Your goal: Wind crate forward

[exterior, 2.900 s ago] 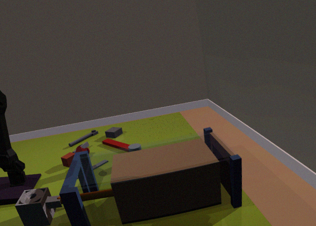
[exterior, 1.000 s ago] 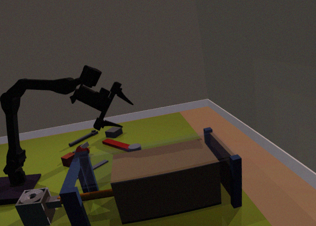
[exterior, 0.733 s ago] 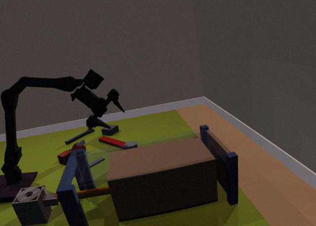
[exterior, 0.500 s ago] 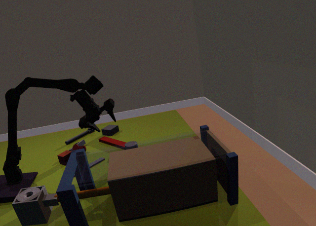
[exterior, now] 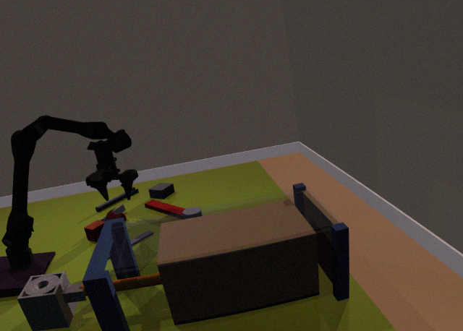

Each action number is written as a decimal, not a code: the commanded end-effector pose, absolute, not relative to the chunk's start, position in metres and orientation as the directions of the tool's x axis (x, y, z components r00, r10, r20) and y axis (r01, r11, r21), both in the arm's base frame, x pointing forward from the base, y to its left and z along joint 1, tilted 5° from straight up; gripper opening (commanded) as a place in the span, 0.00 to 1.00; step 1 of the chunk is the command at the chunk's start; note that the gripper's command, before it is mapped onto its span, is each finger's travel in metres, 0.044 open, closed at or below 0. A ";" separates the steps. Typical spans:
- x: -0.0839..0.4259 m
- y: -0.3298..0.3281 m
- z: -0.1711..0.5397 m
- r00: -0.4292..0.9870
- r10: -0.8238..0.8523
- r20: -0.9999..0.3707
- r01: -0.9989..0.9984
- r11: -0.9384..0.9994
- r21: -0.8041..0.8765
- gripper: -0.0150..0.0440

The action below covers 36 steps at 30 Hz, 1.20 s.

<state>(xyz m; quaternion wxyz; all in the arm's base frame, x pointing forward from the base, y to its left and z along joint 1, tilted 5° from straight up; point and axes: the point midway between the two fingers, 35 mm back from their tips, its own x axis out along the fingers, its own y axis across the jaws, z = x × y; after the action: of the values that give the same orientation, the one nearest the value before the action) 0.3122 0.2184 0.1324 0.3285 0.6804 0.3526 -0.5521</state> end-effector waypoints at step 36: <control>0.289 0.235 0.065 0.090 0.075 -0.993 0.811 -0.584 0.030 1.00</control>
<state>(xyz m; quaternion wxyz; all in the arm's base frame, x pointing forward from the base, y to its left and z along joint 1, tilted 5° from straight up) 0.2900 0.2363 0.0713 0.3136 0.6697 0.3352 -0.5838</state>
